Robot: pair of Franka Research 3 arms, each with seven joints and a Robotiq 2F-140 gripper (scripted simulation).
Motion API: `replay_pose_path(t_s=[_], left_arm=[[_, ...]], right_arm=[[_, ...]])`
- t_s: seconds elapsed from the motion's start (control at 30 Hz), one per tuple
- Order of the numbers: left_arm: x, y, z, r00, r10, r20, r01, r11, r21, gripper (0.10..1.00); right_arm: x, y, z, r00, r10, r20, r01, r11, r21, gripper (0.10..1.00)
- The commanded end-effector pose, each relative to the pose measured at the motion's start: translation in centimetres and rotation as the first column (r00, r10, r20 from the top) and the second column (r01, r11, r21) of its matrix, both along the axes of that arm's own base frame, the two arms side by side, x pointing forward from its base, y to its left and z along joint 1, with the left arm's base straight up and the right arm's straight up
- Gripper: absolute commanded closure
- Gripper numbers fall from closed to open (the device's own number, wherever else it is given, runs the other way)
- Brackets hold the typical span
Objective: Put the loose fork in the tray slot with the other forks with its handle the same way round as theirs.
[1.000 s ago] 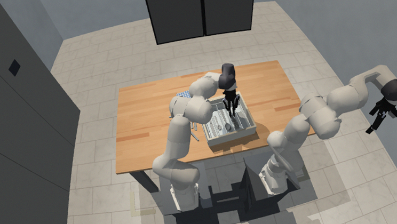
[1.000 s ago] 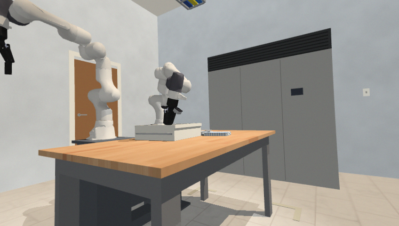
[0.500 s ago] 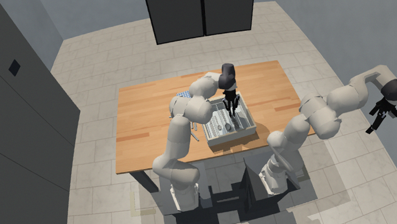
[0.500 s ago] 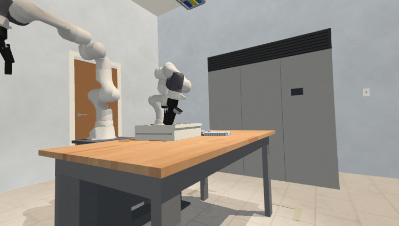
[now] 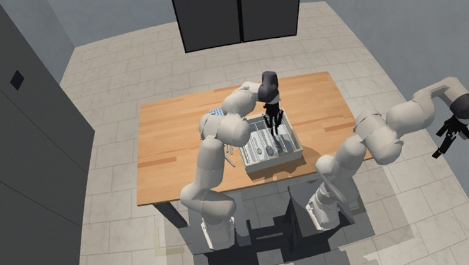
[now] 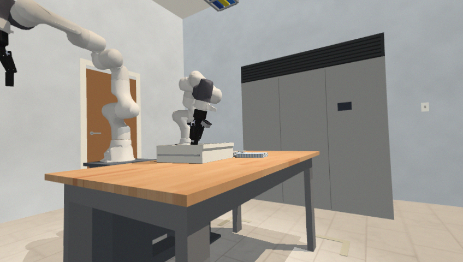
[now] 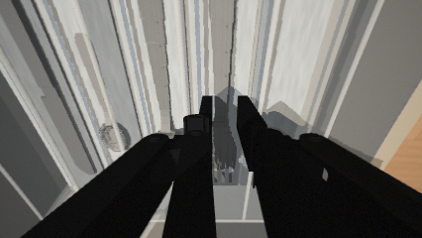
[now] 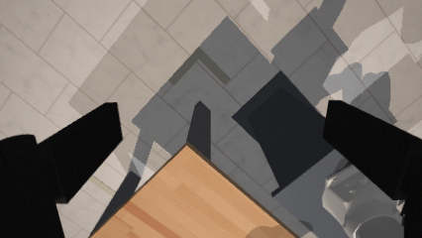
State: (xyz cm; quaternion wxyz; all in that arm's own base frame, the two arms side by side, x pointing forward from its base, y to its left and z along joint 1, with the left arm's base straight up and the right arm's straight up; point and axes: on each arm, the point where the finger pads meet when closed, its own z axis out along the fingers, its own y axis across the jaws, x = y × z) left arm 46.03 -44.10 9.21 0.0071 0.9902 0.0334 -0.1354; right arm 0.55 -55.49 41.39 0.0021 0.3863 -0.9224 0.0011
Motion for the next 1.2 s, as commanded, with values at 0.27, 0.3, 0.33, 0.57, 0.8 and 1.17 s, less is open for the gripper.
replay_pose_path(t_s=[0.27,0.3,0.33,0.57,0.8,1.17], left_arm=[[-0.3,0.2,6.5,1.0,0.0,-0.007,0.0,1.0,0.005,0.879],[-0.3,0.2,7.1,1.0,0.0,-0.007,0.0,1.0,0.005,0.879],[-0.3,0.2,7.8,1.0,0.0,-0.007,0.0,1.0,0.005,0.879],[-0.3,0.2,11.1,1.0,0.0,-0.007,0.0,1.0,0.005,0.879],[-0.3,0.2,12.3,1.0,0.0,-0.007,0.0,1.0,0.005,0.879],[0.1,0.1,12.7,1.0,-0.006,0.003,0.006,1.0,0.0,0.098]], right_arm=[[-0.1,0.0,-0.1,1.0,0.001,0.003,-0.001,1.0,0.004,0.098],[-0.1,0.0,-0.1,1.0,0.001,0.003,-0.001,1.0,0.004,0.098],[-0.1,0.0,-0.1,1.0,0.001,0.003,-0.001,1.0,0.004,0.098],[-0.1,0.0,-0.1,1.0,0.001,0.003,-0.001,1.0,0.004,0.098],[-0.1,0.0,-0.1,1.0,0.001,0.003,-0.001,1.0,0.004,0.098],[-0.1,0.0,-0.1,1.0,0.001,0.003,-0.001,1.0,0.004,0.098]])
